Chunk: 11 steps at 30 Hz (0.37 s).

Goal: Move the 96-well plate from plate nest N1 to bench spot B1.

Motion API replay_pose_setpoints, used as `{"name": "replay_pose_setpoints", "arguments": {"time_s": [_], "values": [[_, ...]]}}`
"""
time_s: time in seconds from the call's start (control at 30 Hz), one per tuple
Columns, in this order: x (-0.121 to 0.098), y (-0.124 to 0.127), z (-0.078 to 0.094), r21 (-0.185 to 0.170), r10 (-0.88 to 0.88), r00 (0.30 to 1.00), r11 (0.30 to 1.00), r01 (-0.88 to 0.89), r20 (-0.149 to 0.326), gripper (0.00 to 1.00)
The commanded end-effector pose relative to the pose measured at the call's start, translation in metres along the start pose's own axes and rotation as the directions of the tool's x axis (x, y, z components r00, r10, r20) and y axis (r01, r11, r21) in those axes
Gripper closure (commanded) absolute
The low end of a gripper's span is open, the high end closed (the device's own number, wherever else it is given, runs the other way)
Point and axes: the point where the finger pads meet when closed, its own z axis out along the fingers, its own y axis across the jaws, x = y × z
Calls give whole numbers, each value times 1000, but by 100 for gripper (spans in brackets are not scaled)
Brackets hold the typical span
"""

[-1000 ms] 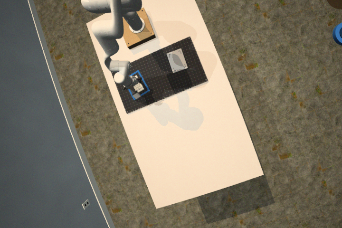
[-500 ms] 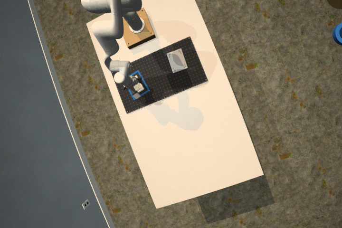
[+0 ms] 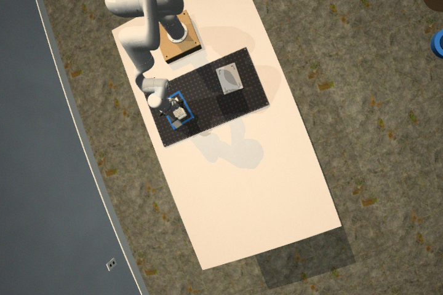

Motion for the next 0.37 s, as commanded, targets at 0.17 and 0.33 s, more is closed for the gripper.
{"name": "replay_pose_setpoints", "arguments": {"time_s": [0.17,0.33], "values": [[1,1,-9,-2,0,1000,1000,0,-3,0],[1,1,-9,-2,0,1000,1000,0,-3,0]]}}
